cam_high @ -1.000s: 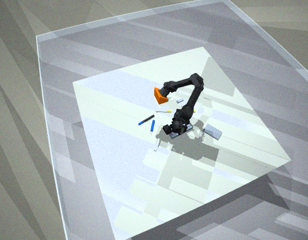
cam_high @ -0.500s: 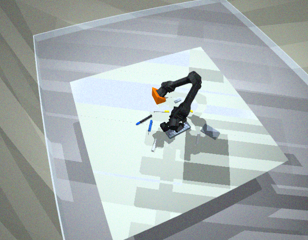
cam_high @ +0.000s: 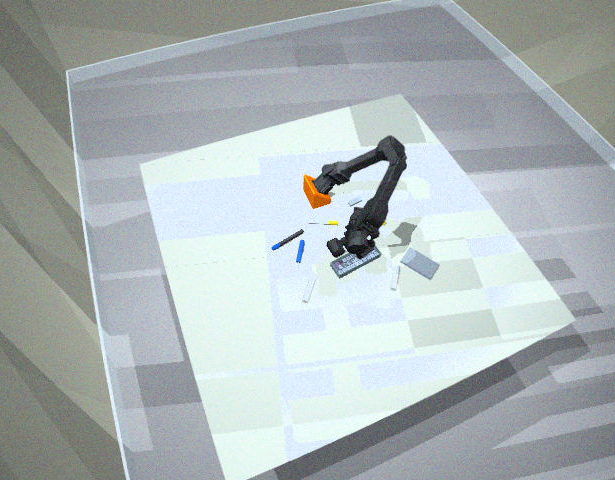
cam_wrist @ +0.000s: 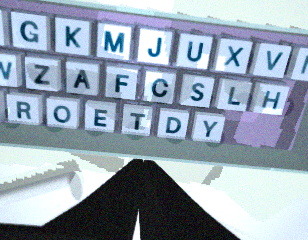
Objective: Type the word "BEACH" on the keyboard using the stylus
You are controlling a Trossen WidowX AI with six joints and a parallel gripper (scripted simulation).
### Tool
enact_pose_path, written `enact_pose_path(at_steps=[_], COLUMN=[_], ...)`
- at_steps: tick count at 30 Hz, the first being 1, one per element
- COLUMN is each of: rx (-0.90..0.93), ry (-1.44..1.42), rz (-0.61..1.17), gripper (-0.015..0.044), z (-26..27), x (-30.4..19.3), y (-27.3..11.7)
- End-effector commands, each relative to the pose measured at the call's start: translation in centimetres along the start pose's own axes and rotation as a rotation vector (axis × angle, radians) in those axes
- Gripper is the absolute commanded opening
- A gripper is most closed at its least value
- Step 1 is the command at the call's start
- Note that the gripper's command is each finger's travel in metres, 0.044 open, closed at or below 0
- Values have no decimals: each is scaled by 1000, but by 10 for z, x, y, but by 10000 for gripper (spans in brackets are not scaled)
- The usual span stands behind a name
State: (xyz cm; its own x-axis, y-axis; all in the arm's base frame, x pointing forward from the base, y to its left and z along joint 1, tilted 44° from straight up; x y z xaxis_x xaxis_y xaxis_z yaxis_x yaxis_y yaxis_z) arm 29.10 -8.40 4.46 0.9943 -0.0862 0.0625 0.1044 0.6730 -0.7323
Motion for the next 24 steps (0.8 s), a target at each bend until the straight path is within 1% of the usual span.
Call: enact_pose_path(at_steps=[1,12,14,17,18,24], rx=[5,6,4,3,3,5], ry=[-11,-11,-11,-11,-11,-4], rz=[-10,-10,-10,-9,-9,-17], gripper=[0,0,0,0,0,0], z=[40,43,42,42,42,41], x=[-2,-2,-1,-2,-3,-2], y=[-2,-2,-11,-52,-59,-57])
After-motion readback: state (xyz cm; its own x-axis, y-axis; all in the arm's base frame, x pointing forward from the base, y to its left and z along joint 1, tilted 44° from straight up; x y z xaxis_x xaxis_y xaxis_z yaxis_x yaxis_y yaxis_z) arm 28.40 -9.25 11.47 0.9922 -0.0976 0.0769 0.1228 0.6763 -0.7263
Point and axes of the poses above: the point midway between the two fingers, 35 mm back from their tips, its own y axis out along the fingers, its own z axis across the jaws, x = y × z, the point moved 4 cm from there along -y, back along the fingers, and after that the axes turned 3 degrees about y, right-handed, at the moved point
